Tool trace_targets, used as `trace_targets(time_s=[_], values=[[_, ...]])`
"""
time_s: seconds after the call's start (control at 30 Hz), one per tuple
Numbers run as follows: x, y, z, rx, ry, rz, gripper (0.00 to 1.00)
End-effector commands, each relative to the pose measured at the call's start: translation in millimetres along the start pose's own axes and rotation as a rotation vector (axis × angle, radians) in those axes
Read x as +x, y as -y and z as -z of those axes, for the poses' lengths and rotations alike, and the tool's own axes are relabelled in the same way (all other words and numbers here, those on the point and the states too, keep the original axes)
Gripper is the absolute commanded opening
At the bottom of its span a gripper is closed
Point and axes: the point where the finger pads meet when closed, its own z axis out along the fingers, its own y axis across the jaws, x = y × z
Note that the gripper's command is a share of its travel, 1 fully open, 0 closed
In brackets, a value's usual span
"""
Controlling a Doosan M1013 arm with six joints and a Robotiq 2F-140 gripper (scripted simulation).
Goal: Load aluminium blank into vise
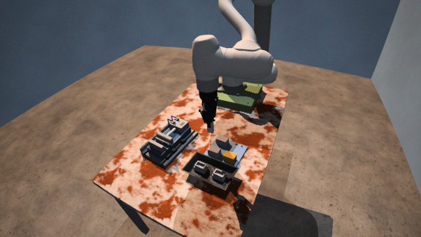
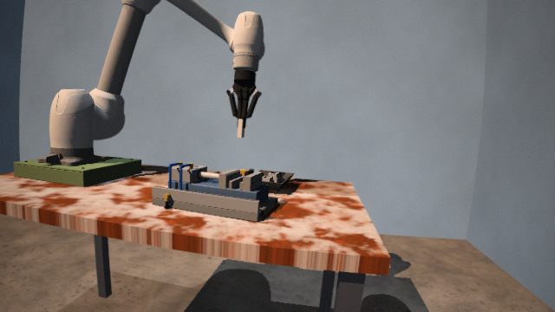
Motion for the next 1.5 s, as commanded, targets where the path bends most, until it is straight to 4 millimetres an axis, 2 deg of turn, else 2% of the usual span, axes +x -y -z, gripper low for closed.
trace_targets(time_s=[0.0, 0.2, 0.27, 0.3, 1.47], values=[[-4.8, -40.9, 8.5, 0.012, 0.003, 0.012, 0.0], [-3.1, -103.5, 2.9, 0.012, 0.003, 0.013, 0.0], [-2.7, -110.4, 2.0, 0.012, 0.003, 0.013, 0.0], [-2.7, -110.4, 2.0, 0.012, 0.003, 0.013, 0.4], [-2.7, -110.4, 1.9, 0.012, 0.003, 0.013, 0.4]])
